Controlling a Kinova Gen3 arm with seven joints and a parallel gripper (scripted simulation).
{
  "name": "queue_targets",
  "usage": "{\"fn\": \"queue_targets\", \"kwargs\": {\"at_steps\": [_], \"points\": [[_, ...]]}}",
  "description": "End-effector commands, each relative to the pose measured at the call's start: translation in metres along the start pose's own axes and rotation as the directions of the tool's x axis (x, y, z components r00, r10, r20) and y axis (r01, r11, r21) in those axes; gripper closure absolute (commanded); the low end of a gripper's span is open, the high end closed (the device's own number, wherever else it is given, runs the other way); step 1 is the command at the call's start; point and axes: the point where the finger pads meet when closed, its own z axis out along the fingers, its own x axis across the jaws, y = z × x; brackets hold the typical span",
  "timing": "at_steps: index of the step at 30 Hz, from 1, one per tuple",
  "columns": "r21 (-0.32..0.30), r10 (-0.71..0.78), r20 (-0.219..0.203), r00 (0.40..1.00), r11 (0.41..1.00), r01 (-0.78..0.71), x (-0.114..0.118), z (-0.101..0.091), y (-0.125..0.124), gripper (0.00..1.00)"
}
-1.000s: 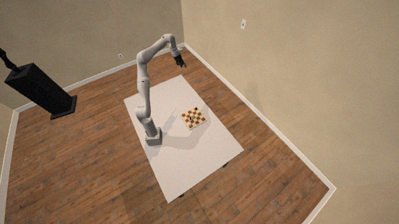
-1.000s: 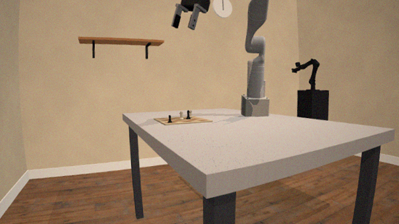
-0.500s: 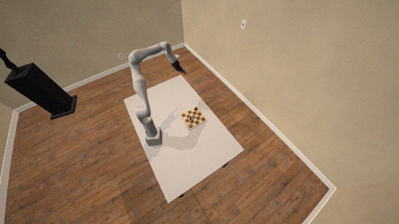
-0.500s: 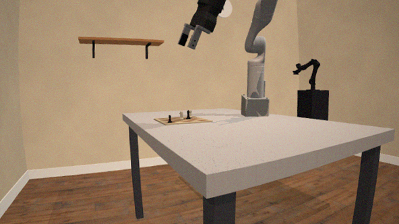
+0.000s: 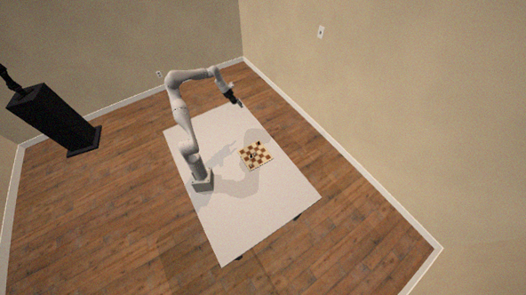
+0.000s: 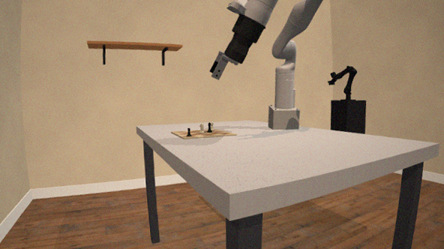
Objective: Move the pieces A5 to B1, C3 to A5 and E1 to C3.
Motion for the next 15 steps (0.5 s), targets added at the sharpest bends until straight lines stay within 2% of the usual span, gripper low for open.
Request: {"fn": "queue_targets", "kwargs": {"at_steps": [1,4,15], "points": [[0.010,0.047,-0.046,0.998,0.999,-0.046,0.001,0.015,0.016,0.00],[0.022,0.150,-0.092,0.984,0.989,-0.149,0.008,0.031,0.028,0.00],[0.022,0.150,-0.092,0.984,0.989,-0.149,0.008,0.031,0.028,0.00]]}}
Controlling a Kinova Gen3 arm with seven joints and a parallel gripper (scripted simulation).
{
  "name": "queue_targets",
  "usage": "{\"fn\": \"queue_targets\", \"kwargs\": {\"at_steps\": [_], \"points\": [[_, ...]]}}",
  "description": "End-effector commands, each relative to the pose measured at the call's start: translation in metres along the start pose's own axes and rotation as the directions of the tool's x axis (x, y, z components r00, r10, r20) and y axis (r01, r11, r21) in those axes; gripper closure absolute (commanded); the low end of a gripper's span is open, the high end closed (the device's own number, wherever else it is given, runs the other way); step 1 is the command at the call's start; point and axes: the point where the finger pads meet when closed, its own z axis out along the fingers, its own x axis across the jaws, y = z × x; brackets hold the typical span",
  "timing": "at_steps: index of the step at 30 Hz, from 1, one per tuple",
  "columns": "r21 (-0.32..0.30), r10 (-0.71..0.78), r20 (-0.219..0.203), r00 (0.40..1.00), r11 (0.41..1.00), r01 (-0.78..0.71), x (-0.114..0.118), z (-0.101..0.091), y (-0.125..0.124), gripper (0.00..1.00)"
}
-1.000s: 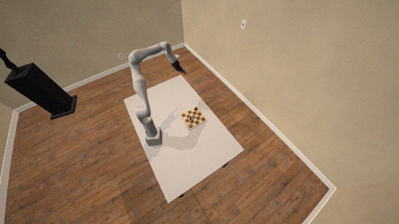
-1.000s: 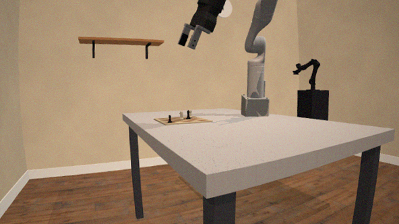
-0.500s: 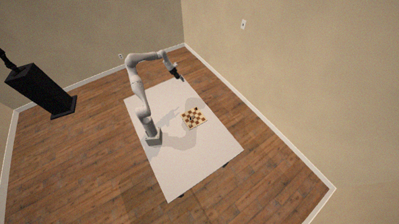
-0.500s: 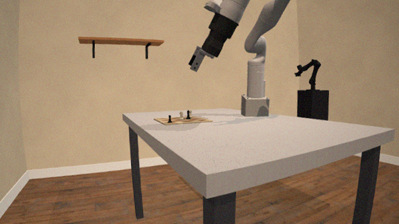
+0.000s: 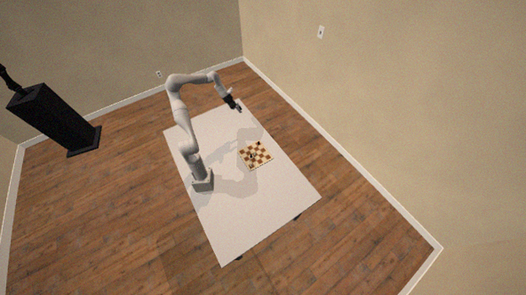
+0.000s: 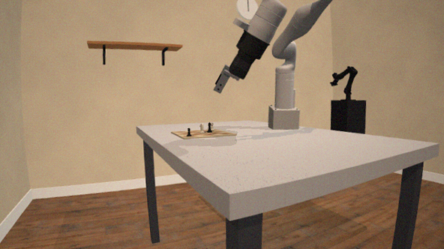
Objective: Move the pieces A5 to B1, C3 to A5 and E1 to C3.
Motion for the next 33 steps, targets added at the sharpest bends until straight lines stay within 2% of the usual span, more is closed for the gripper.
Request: {"fn": "queue_targets", "kwargs": {"at_steps": [1,2,8,9,18,19,25,26,33], "points": [[0.001,0.001,0.001,1.000,1.000,-0.001,0.000,0.000,-0.001,0.00],[0.003,0.035,-0.015,0.999,0.999,-0.035,0.002,0.005,0.003,0.00],[0.003,0.035,-0.015,0.999,0.999,-0.035,0.002,0.005,0.003,0.00],[0.007,0.070,-0.031,0.997,0.998,-0.070,0.005,0.010,0.006,0.00],[0.007,0.070,-0.031,0.997,0.998,-0.070,0.005,0.010,0.006,0.00],[0.009,0.104,-0.046,0.993,0.995,-0.104,0.007,0.015,0.010,0.00],[0.009,0.104,-0.046,0.993,0.995,-0.104,0.007,0.015,0.010,0.00],[0.012,0.138,-0.062,0.988,0.990,-0.138,0.010,0.021,0.014,0.00],[0.012,0.138,-0.062,0.988,0.990,-0.138,0.010,0.021,0.014,0.00]]}}
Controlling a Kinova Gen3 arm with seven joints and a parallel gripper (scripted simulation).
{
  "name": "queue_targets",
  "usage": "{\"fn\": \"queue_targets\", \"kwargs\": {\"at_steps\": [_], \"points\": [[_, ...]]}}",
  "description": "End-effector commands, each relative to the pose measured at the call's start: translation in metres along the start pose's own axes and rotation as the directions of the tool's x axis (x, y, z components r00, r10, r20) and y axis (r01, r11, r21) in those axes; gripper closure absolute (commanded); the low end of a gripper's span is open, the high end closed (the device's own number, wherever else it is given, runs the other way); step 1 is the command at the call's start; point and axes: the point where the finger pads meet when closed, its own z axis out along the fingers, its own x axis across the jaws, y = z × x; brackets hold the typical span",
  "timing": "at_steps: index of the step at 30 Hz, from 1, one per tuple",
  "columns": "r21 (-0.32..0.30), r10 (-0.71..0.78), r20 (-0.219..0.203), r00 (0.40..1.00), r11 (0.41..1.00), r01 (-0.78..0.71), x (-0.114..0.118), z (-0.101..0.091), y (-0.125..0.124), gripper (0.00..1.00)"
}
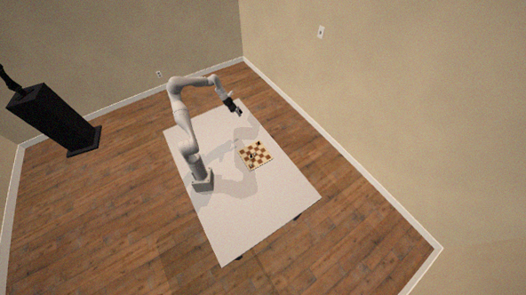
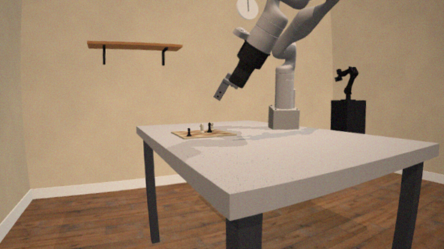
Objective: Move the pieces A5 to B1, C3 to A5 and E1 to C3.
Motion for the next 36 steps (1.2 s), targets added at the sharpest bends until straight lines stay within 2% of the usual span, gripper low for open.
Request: {"fn": "queue_targets", "kwargs": {"at_steps": [1,3,9,10,19,20,26,27,36], "points": [[0.001,0.001,0.000,1.000,1.000,-0.001,0.000,0.000,-0.001,0.00],[0.003,0.035,-0.015,0.999,0.999,-0.035,0.003,0.005,0.002,0.00],[0.003,0.035,-0.015,0.999,0.999,-0.035,0.003,0.005,0.002,0.00],[0.006,0.068,-0.030,0.997,0.998,-0.068,0.005,0.010,0.006,0.00],[0.006,0.068,-0.030,0.997,0.998,-0.068,0.005,0.010,0.006,0.00],[0.009,0.102,-0.046,0.994,0.995,-0.102,0.007,0.016,0.009,0.00],[0.009,0.102,-0.046,0.994,0.995,-0.102,0.007,0.016,0.009,0.00],[0.012,0.135,-0.060,0.989,0.991,-0.134,0.010,0.021,0.012,0.00],[0.012,0.135,-0.060,0.989,0.991,-0.134,0.010,0.021,0.012,0.00]]}}
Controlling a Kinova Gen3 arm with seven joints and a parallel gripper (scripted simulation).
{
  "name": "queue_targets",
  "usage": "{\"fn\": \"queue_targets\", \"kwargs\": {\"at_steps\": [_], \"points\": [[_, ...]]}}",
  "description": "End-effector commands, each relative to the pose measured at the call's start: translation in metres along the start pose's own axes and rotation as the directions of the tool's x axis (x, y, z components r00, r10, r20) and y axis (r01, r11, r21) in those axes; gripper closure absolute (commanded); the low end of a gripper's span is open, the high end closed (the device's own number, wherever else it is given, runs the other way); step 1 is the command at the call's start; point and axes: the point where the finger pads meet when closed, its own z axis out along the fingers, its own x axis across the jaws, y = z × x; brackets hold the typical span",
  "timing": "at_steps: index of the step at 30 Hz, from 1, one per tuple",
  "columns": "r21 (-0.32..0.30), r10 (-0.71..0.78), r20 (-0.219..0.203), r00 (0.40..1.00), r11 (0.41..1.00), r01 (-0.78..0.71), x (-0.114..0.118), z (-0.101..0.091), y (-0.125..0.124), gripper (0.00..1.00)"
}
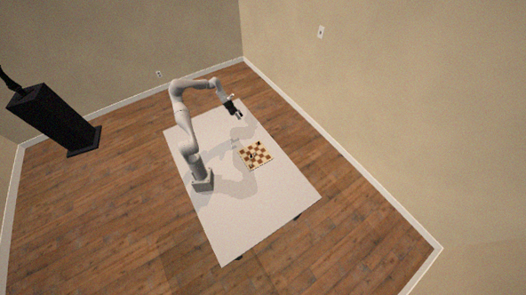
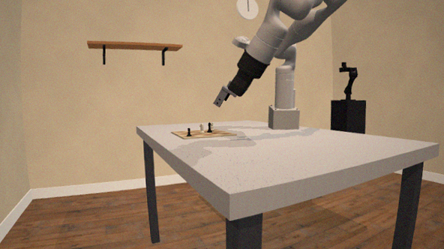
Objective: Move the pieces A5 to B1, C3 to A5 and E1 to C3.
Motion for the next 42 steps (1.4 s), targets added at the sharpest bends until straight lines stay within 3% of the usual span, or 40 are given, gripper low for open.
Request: {"fn": "queue_targets", "kwargs": {"at_steps": [1,34,42], "points": [[0.003,0.034,-0.014,0.999,0.999,-0.034,0.002,0.005,0.002,0.00],[0.011,0.129,-0.057,0.990,0.992,-0.128,0.009,0.020,0.010,0.00],[0.019,0.189,-0.084,0.978,0.982,-0.188,0.014,0.030,0.015,0.00]]}}
